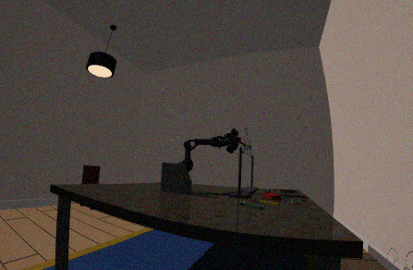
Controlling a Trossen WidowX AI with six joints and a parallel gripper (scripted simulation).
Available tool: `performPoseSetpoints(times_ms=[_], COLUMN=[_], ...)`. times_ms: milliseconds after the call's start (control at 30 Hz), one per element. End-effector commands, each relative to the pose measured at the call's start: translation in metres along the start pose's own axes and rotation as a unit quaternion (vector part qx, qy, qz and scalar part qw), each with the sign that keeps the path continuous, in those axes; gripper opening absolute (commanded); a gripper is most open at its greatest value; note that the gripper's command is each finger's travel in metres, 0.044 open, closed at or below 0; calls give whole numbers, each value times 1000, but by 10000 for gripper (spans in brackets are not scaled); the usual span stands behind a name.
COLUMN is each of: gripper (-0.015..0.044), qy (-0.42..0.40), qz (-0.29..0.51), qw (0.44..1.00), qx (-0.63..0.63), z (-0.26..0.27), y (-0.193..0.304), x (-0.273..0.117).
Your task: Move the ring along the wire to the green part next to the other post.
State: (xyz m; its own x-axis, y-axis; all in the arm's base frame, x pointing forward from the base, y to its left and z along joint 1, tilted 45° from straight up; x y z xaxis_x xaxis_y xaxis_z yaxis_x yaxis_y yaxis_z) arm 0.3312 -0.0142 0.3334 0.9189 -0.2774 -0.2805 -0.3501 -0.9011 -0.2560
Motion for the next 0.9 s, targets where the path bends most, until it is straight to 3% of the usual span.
performPoseSetpoints(times_ms=[0, 867], gripper=[-150, -150], qy=[13, -5], qz=[3, -1], qw=[1000, 1000], qx=[-12, 20], z=[-9, -27], y=[0, -1], x=[-2, -5])
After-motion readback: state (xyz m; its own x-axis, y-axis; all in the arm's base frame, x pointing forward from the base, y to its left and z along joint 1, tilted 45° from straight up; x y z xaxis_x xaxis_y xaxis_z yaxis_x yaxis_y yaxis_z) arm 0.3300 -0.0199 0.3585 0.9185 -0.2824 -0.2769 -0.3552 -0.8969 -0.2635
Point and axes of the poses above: the point midway between the two fingers, 35 mm back from their tips, its own x axis out along the fingers, its own z axis across the jaws, y = z × x, the point moved 4 cm from there along -x, back along the fingers, and after that the axes turned 3 degrees about -x, right-handed, at the moved point
